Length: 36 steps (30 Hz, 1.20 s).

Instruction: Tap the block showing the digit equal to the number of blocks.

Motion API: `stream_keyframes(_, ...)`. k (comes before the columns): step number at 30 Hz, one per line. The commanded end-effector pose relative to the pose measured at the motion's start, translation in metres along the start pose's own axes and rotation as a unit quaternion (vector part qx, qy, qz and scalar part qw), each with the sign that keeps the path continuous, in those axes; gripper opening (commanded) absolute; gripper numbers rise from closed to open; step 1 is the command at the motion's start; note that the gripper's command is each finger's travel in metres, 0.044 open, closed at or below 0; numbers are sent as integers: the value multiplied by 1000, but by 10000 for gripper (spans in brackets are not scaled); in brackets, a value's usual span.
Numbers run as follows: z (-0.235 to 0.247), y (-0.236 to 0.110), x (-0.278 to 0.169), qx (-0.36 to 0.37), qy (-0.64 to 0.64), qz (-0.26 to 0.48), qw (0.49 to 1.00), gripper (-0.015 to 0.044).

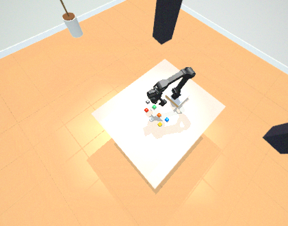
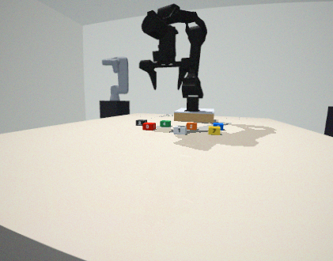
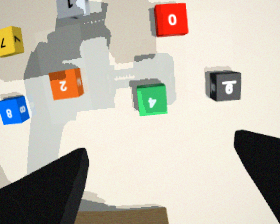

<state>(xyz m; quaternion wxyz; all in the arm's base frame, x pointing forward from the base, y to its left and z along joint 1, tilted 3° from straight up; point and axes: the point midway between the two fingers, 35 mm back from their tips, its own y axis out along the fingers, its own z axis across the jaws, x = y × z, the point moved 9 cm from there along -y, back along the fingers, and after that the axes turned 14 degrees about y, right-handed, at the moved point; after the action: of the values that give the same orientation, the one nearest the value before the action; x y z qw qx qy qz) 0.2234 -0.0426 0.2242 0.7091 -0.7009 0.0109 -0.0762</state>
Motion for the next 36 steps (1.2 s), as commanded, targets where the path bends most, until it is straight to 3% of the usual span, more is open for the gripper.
stream_keyframes(1,1,3,-3,-3,5,7,1000,400)
stream_keyframes(16,3,3,-3,-3,5,7,1000,400)
stream_keyframes(26,102,3,3,1,5,7,1000,400)
stream_keyframes(36,104,3,2,1,5,7,1000,400)
